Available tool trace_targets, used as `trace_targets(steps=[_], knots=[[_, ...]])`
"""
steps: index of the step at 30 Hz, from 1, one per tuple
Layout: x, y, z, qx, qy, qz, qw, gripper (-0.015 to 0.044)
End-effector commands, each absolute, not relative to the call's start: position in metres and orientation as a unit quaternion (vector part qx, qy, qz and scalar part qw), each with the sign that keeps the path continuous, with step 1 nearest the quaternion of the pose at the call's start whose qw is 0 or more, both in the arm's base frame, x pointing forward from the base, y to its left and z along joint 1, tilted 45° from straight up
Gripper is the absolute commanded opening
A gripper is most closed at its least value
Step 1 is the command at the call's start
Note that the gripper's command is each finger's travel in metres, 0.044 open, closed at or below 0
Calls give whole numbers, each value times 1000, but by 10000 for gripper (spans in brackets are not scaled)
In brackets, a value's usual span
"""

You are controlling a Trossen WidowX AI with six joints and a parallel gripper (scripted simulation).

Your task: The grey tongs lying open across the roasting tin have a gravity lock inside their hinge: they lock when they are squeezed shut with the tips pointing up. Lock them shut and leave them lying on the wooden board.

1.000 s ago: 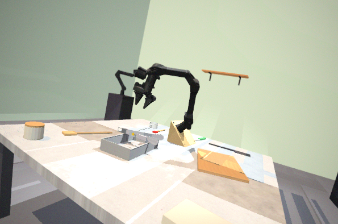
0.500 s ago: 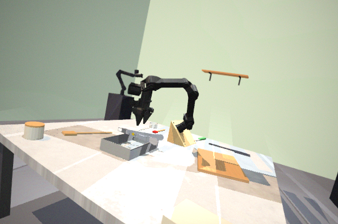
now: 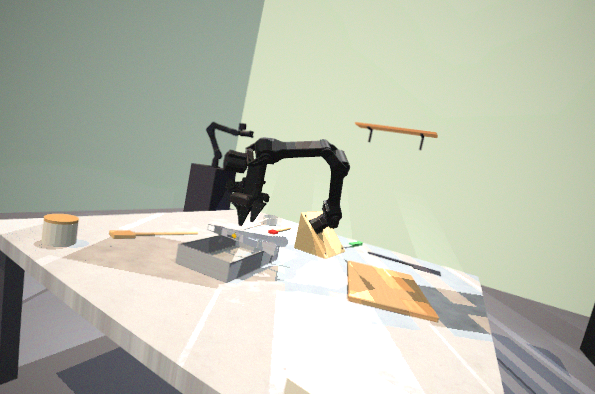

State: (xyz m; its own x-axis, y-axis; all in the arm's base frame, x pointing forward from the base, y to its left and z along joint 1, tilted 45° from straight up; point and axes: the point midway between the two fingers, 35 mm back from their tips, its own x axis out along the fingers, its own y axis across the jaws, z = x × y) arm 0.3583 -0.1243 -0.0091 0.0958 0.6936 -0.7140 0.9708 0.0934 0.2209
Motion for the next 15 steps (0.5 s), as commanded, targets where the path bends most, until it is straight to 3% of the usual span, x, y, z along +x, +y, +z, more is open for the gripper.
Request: trace_targets(steps=[1, 15], knots=[[359, -119, -14, 647, 645, -191, 360, 440], [363, -103, -30, 647, 645, -191, 360, 440]])
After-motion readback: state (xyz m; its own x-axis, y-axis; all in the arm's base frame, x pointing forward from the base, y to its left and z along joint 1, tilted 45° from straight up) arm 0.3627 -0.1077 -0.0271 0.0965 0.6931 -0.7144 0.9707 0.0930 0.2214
